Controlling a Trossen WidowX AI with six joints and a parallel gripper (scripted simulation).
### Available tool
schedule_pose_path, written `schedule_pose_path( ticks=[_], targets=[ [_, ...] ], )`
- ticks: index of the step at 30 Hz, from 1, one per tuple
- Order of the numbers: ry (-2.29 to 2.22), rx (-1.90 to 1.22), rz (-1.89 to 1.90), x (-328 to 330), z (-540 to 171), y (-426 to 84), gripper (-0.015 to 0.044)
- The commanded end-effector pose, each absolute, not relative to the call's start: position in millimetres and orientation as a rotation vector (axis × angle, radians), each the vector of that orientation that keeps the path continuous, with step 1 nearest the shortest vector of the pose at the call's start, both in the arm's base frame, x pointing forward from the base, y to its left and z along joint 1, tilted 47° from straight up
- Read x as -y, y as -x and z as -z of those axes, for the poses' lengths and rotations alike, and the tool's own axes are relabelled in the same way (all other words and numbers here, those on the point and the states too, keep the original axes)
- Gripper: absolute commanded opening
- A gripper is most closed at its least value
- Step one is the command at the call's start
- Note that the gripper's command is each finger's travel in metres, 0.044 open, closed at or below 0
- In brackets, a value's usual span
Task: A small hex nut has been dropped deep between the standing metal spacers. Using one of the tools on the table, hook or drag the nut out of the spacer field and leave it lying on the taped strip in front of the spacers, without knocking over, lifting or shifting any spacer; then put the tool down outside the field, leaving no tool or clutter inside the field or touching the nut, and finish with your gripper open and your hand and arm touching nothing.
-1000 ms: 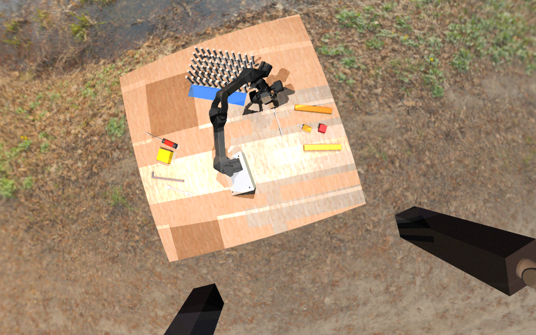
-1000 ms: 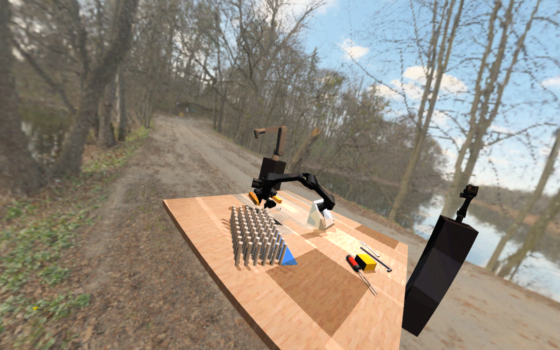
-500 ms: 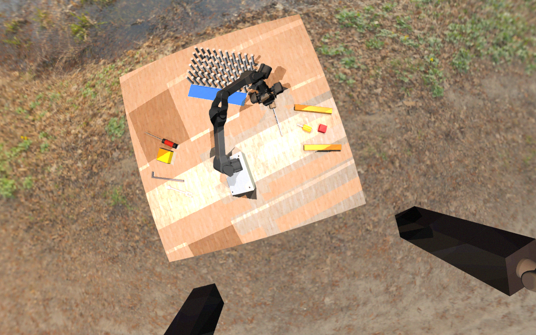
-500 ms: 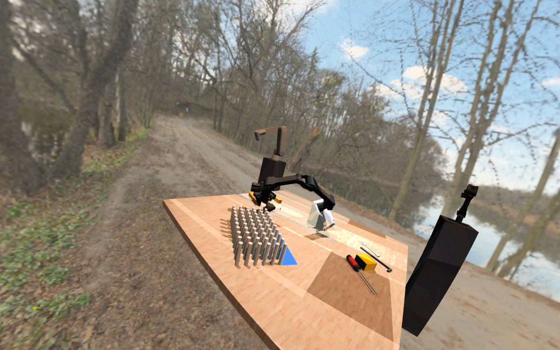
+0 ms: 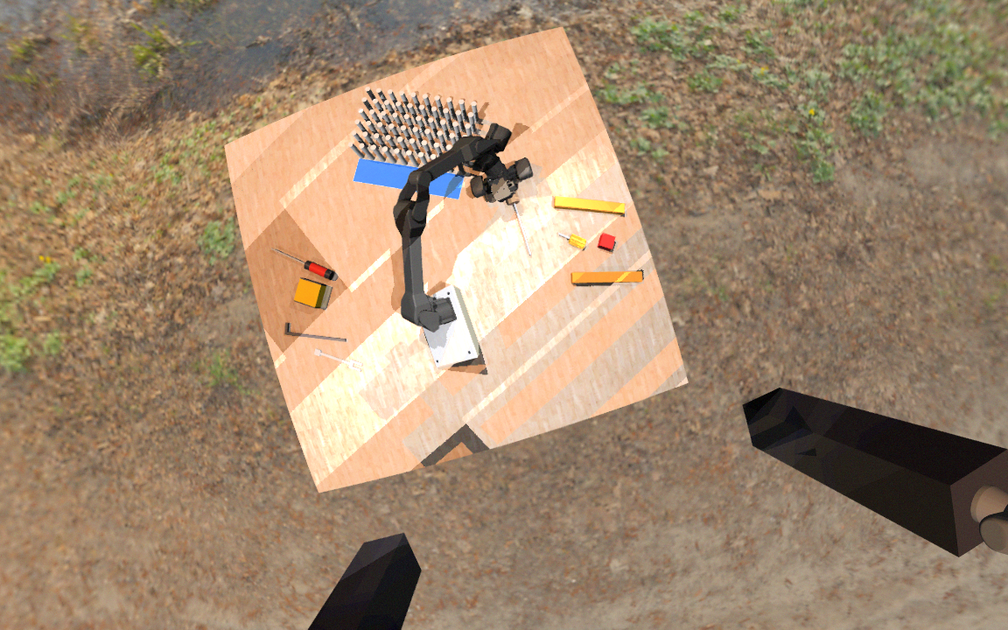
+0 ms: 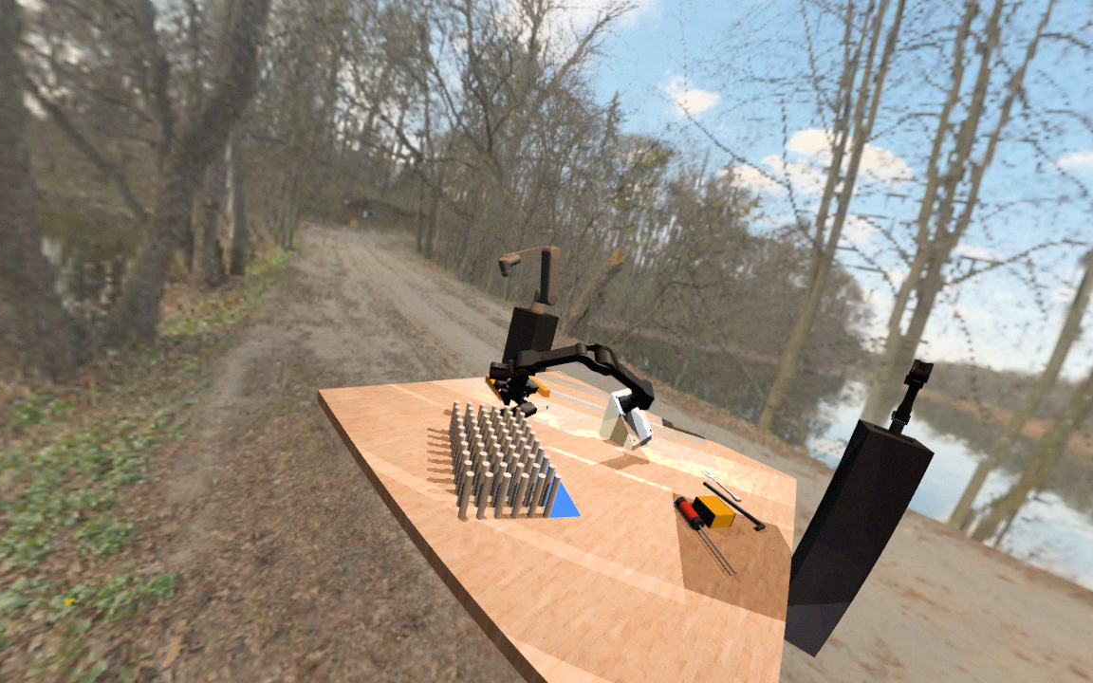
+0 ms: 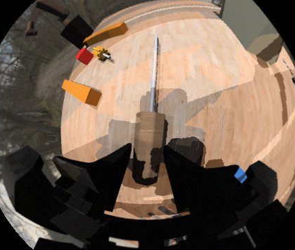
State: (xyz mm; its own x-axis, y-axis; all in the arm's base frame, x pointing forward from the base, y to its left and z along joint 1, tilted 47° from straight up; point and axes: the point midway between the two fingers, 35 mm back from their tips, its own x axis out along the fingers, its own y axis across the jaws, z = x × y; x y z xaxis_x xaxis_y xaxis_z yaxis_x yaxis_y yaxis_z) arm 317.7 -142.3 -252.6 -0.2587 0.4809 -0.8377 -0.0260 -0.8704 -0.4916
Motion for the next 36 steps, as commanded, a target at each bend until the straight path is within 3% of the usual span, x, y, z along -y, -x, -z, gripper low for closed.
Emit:
schedule_pose_path(
  ticks=[1, 5, 11, 28, 36],
  targets=[
    [1.667, 0.549, -2.188, 141, 254, -317, 0.0175],
    [1.667, 0.549, -2.188, 141, 254, -317, 0.0148],
    [1.682, 0.547, -2.189, 168, 232, -323, 0.0000],
    [1.719, 0.543, -2.200, 261, 137, -313, 0.0000],
    [1.720, 0.543, -2.201, 265, 133, -312, 0.0000]
  ],
)
